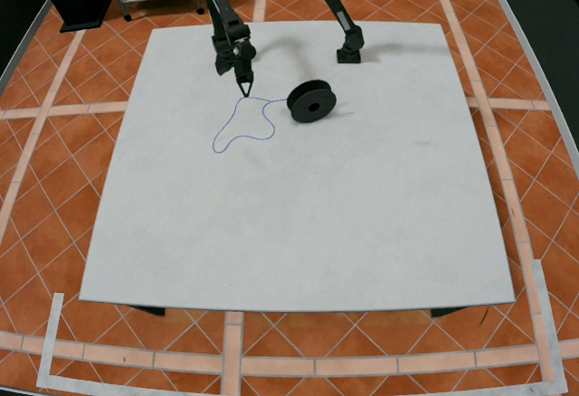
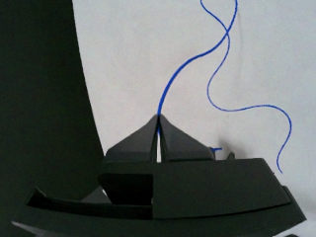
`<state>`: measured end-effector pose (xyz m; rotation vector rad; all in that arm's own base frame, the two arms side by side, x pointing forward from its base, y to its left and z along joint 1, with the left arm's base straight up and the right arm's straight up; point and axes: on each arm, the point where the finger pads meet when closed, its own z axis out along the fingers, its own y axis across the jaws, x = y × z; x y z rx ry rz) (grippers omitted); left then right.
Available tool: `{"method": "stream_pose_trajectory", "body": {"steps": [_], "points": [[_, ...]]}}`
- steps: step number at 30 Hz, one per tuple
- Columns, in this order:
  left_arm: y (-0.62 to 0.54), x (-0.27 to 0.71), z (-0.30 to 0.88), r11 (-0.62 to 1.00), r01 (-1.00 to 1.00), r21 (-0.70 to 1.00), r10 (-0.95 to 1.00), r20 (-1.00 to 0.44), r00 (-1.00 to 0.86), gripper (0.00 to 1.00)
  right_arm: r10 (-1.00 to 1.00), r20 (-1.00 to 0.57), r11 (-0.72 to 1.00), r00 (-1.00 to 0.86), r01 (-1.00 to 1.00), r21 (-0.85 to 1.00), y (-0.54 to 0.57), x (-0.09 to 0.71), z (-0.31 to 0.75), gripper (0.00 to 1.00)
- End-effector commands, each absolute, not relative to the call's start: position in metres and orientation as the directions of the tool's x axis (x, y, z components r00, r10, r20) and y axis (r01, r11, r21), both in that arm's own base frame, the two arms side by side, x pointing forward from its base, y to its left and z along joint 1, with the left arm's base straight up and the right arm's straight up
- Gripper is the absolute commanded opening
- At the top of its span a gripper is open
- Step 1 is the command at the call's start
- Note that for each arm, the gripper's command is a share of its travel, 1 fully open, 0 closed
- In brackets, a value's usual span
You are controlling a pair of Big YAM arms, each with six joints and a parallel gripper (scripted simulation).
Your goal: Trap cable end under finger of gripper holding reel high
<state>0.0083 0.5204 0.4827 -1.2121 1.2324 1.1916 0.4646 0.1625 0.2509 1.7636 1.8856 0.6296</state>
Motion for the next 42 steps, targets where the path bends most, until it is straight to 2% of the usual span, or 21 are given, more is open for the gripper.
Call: {"method": "stream_pose_trajectory", "body": {"steps": [1,42], "points": [[0.5173,0.0011,0.5015,0.003,-1.000,-0.007,0.023,-1.000,0.007,1.00,1.000,0.004,-0.005,0.003,0.766,0.643,0.1649,0.4675,0.2669,0.00],[0.5173,0.0011,0.5015,0.003,-1.000,-0.007,0.023,-1.000,0.007,1.00,0.998,0.005,-0.055,0.068,0.763,0.644,0.1630,0.4614,0.2646,0.00]]}}
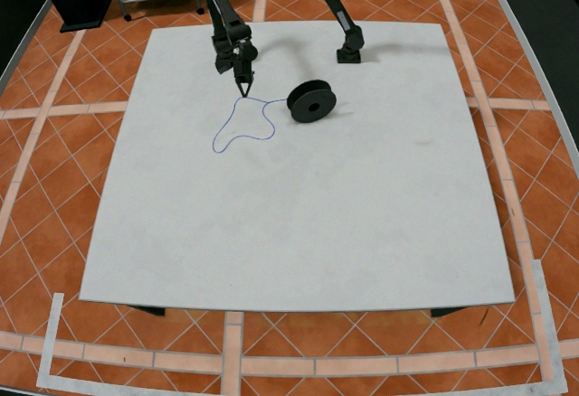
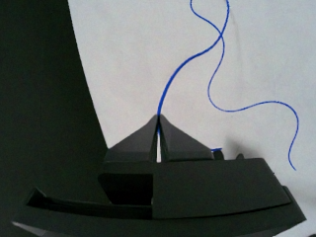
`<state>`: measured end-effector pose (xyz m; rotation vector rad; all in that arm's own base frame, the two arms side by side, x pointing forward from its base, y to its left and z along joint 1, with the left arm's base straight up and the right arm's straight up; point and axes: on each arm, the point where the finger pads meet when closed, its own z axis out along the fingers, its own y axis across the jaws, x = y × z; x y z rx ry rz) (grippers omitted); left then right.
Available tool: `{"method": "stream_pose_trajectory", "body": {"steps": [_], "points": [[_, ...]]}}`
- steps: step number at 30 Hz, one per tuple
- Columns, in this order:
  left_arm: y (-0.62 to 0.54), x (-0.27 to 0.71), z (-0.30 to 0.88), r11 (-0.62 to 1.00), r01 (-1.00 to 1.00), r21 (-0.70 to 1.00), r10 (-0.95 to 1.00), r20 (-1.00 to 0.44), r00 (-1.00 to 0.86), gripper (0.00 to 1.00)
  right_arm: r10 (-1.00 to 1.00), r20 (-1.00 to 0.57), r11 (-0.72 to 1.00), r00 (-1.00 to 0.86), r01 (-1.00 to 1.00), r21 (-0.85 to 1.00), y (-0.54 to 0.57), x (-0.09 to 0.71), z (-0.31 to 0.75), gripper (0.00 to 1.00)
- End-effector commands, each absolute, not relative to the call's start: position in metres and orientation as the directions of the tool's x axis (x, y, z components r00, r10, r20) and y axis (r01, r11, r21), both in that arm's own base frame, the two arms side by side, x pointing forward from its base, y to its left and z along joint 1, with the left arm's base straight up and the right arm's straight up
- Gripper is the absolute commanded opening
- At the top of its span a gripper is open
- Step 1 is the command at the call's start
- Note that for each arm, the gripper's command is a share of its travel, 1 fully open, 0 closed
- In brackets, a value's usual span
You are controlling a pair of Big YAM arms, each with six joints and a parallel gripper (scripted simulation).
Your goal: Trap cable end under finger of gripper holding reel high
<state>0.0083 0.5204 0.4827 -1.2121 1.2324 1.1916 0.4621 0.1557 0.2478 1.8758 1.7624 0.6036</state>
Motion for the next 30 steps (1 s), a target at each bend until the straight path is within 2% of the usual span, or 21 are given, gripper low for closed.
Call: {"method": "stream_pose_trajectory", "body": {"steps": [1,30], "points": [[0.517,0.001,0.502,0.003,-1.000,-0.007,0.023,-1.000,0.007,1.00,0.998,0.005,-0.057,0.070,0.762,0.645,0.163,0.461,0.265,0.00],[0.517,0.001,0.502,0.003,-1.000,-0.007,0.023,-1.000,0.007,1.00,0.998,0.000,-0.049,0.064,0.761,0.647,0.166,0.473,0.273,0.00]]}}
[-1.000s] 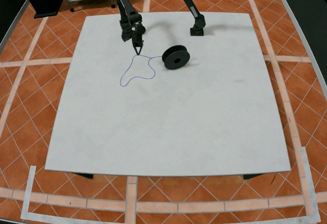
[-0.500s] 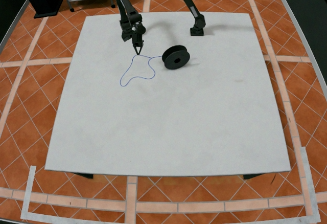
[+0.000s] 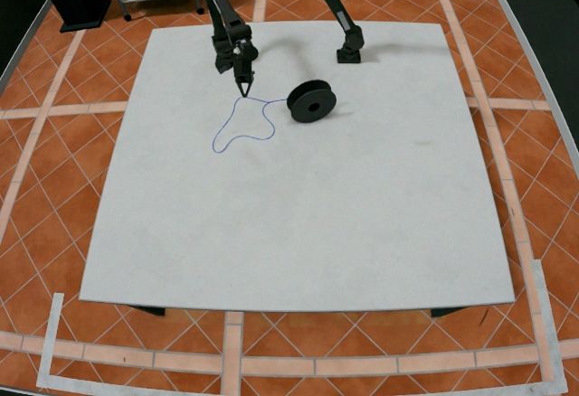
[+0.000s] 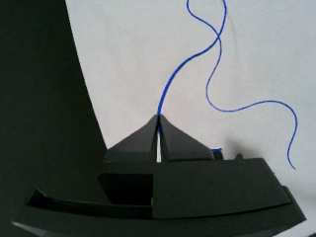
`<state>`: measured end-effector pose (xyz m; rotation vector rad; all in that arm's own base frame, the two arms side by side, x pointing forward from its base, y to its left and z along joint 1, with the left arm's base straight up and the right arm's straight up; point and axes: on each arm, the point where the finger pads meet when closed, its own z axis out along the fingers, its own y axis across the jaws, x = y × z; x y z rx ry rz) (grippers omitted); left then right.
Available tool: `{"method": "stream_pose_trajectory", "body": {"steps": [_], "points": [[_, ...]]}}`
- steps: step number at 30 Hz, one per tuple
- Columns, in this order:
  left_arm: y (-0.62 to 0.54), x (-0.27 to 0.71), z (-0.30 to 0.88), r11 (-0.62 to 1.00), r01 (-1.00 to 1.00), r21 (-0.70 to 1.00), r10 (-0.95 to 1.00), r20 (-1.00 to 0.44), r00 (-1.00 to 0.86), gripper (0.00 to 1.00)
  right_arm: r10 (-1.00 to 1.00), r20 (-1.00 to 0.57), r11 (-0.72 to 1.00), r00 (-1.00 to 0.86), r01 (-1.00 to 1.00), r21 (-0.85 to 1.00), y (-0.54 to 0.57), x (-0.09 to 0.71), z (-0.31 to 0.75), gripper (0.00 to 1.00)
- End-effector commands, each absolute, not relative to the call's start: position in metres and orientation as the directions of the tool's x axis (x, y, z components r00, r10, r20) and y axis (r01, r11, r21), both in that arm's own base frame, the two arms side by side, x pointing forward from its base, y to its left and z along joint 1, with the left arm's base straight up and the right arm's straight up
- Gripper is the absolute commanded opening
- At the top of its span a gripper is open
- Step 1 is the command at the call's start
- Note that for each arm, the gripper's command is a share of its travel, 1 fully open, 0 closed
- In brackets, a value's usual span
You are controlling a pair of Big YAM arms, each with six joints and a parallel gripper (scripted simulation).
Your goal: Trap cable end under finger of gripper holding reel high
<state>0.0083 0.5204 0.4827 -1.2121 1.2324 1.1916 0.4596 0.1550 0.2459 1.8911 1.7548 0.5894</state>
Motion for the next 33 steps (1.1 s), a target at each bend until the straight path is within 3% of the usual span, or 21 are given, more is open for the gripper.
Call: {"method": "stream_pose_trajectory", "body": {"steps": [1,33], "points": [[0.517,0.001,0.502,0.003,-1.000,-0.007,0.023,-1.000,0.007,1.00,0.998,0.000,-0.049,0.064,0.761,0.646,0.165,0.473,0.274,0.00],[0.517,0.001,0.502,0.003,-1.000,-0.007,0.023,-1.000,0.007,1.00,0.997,0.020,-0.072,0.079,0.737,0.672,0.158,0.483,0.294,0.00]]}}
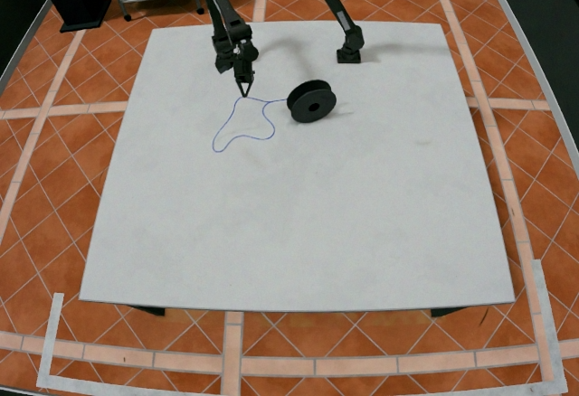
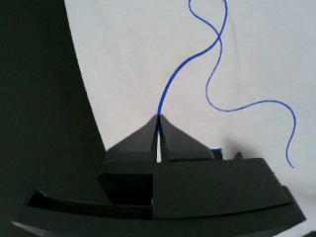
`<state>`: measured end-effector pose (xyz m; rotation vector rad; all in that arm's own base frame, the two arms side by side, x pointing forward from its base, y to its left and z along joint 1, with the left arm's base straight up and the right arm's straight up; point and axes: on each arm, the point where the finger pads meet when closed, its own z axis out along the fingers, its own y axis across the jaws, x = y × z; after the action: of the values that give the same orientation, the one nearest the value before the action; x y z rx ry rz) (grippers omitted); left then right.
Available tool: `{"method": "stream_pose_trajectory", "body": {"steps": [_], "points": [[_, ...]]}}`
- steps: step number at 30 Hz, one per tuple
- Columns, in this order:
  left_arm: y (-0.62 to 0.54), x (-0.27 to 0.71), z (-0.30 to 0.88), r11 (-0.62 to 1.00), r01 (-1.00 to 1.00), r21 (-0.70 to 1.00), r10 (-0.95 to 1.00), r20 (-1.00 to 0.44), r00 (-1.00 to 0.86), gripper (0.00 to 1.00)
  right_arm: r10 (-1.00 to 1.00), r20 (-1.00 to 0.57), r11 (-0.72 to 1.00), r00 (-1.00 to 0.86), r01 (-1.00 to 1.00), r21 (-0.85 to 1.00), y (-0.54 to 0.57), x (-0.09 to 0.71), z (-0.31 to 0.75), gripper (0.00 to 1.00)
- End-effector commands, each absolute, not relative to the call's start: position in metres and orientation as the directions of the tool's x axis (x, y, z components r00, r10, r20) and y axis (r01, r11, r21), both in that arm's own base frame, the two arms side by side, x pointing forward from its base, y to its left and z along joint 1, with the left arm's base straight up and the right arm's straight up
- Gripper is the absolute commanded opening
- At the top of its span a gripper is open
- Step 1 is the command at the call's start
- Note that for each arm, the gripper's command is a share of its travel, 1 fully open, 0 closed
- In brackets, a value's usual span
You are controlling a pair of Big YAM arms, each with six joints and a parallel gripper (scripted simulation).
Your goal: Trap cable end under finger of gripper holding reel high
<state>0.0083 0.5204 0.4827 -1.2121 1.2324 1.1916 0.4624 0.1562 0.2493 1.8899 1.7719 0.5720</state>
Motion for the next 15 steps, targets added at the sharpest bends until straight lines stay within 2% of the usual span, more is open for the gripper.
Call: {"method": "stream_pose_trajectory", "body": {"steps": [1,15], "points": [[0.5173,0.0011,0.5015,0.003,-1.000,-0.007,0.023,-1.000,0.007,1.00,0.997,0.021,-0.072,0.078,0.735,0.674,0.1579,0.4836,0.2945,0.00],[0.5173,0.0011,0.5015,0.003,-1.000,-0.007,0.023,-1.000,0.007,1.00,0.995,0.032,-0.090,0.094,0.724,0.684,0.1555,0.4810,0.2985,0.00]]}}
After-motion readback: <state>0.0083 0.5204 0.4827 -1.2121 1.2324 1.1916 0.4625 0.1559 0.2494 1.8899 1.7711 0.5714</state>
